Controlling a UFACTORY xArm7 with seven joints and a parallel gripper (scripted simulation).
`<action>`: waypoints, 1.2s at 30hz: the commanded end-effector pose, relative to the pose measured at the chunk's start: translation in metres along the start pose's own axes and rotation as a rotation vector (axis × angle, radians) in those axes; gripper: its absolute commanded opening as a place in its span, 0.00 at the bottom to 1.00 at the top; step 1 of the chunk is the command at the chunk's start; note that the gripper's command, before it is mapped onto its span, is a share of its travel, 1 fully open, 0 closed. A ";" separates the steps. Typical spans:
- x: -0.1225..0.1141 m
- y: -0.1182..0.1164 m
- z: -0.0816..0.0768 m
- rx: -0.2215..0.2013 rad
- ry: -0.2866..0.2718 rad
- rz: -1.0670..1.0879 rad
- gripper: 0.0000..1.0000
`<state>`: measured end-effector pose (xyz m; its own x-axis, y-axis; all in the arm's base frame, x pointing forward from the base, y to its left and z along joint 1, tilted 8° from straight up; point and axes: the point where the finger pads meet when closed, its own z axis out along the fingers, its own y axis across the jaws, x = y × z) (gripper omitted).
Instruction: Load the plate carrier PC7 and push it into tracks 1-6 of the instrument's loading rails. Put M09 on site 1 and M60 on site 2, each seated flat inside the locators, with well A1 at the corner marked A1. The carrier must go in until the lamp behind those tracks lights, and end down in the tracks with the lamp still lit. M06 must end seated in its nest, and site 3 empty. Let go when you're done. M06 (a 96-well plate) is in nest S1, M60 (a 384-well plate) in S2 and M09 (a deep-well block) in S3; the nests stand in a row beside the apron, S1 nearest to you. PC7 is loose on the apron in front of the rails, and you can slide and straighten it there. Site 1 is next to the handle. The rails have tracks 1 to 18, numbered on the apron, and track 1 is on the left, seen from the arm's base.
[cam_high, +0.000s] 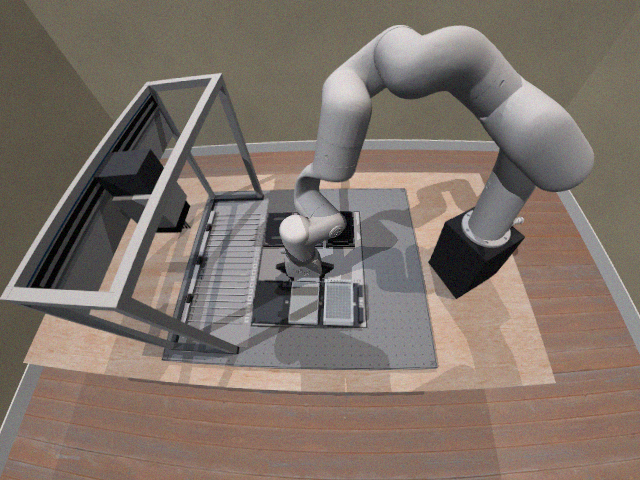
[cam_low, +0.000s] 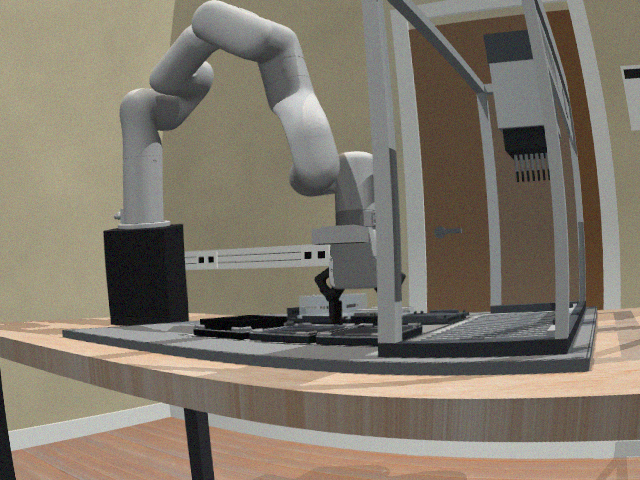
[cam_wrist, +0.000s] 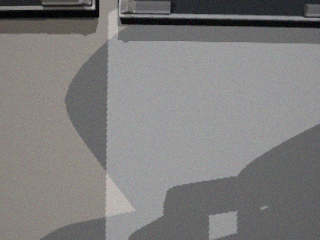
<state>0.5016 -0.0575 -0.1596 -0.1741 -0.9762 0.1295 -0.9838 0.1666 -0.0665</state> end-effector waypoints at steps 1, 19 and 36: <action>-0.003 -0.002 -0.001 0.004 -0.001 0.000 1.00; -0.011 -0.002 -0.001 0.004 -0.001 0.000 1.00; -0.018 -0.002 -0.001 0.004 -0.001 0.000 1.00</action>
<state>0.5042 -0.0426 -0.1617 -0.1746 -0.9760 0.1303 -0.9837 0.1671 -0.0663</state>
